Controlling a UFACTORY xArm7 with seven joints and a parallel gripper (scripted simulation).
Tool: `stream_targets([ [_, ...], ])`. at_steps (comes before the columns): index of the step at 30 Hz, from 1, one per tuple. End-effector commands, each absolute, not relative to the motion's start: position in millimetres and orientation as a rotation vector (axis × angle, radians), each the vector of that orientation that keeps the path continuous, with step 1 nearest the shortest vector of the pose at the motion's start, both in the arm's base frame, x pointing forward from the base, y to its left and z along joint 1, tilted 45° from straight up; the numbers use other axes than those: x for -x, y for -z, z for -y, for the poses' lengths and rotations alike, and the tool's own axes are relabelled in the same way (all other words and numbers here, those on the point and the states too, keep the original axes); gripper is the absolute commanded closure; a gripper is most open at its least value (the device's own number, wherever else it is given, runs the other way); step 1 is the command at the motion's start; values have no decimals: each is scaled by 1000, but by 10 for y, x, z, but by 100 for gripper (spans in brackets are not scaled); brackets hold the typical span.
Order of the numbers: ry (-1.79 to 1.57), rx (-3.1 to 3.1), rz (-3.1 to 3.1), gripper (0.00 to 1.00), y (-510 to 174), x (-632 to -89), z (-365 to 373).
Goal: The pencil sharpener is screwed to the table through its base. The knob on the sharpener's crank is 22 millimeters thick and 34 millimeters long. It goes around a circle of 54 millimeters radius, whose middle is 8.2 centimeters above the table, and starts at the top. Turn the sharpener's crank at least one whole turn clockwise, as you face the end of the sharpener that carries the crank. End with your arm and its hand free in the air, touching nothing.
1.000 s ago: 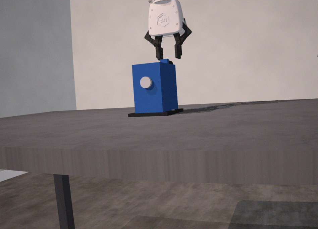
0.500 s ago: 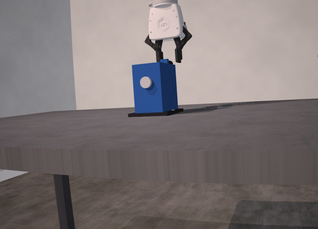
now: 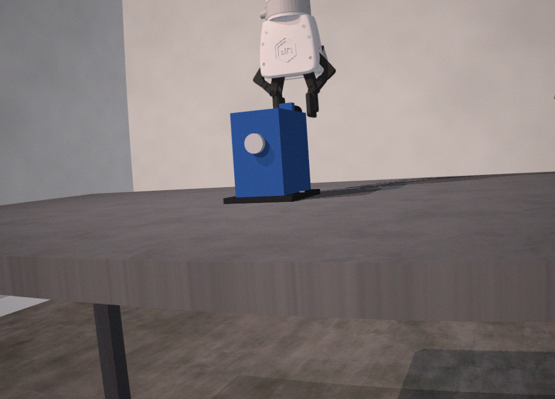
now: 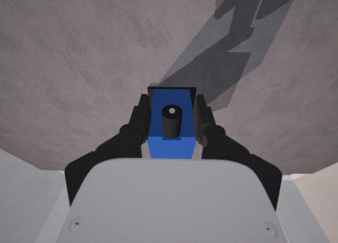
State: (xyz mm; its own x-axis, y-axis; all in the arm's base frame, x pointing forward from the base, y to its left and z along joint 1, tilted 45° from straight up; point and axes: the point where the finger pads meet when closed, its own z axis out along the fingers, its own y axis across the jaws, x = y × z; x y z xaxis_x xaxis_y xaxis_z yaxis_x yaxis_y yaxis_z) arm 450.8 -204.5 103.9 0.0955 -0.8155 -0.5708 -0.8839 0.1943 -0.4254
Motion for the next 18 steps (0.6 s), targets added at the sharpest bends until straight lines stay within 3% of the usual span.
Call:
stream_targets([
  [1, -109, 1612, -1712, 46, -1029, -4523, 2045],
  [18, -109, 1612, -1712, 46, -1007, -4537, 2028],
])
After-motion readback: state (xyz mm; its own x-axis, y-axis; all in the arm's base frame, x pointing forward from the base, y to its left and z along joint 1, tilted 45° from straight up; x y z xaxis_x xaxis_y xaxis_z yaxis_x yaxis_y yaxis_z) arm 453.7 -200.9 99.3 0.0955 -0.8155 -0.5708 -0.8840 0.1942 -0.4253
